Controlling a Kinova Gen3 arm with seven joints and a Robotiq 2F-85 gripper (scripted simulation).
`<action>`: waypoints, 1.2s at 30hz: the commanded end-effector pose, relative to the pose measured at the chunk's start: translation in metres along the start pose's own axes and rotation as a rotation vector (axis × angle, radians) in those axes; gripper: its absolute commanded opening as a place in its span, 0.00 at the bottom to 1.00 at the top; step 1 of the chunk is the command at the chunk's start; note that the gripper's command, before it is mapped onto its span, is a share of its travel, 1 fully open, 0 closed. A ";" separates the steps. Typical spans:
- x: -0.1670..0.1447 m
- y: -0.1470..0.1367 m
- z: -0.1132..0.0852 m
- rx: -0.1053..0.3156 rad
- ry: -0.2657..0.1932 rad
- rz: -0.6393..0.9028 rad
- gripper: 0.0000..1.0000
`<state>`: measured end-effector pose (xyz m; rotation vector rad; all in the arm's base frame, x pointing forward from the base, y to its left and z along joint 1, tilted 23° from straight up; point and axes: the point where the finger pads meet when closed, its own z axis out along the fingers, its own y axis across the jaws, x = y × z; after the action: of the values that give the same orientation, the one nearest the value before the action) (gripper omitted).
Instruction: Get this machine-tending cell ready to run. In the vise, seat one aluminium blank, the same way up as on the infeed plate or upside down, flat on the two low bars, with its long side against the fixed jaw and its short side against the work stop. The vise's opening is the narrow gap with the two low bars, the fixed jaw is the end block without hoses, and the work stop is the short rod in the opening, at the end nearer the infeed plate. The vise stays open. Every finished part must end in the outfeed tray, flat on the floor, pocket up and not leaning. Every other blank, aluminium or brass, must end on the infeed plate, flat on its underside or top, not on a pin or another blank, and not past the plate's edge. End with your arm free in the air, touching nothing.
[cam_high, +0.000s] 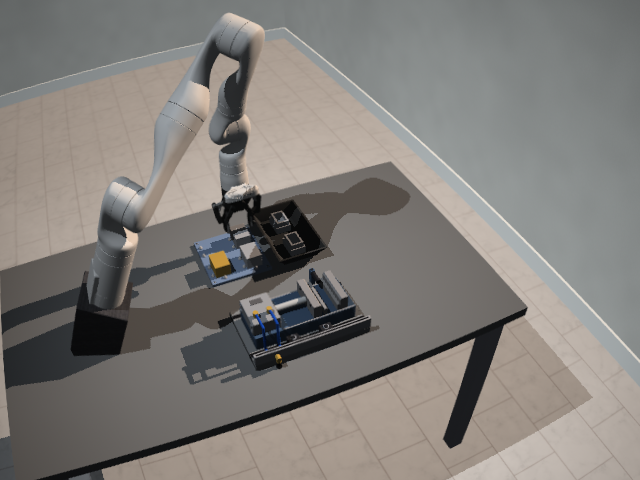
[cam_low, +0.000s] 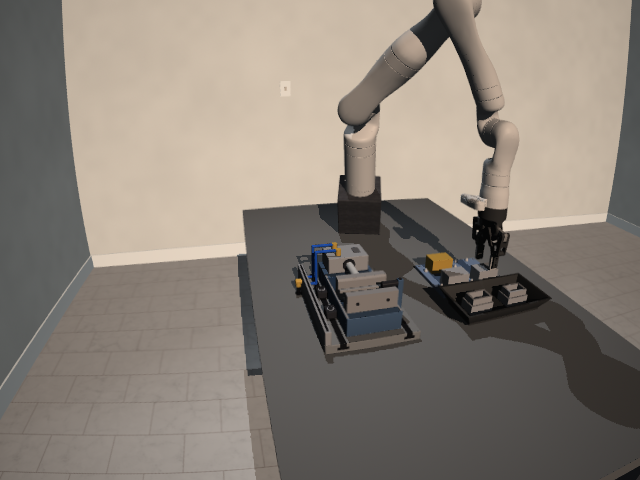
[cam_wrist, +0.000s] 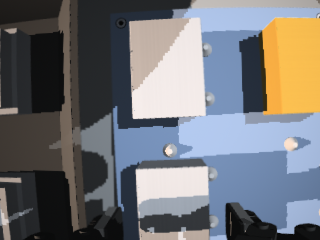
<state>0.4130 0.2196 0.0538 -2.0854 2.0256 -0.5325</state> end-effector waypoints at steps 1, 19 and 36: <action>0.000 0.000 -0.001 0.001 -0.001 0.000 0.67; 0.000 0.000 0.000 0.001 -0.001 0.000 0.67; 0.000 0.000 0.005 0.001 -0.001 0.000 0.67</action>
<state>0.4152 0.2194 0.0504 -2.0833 2.0247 -0.5319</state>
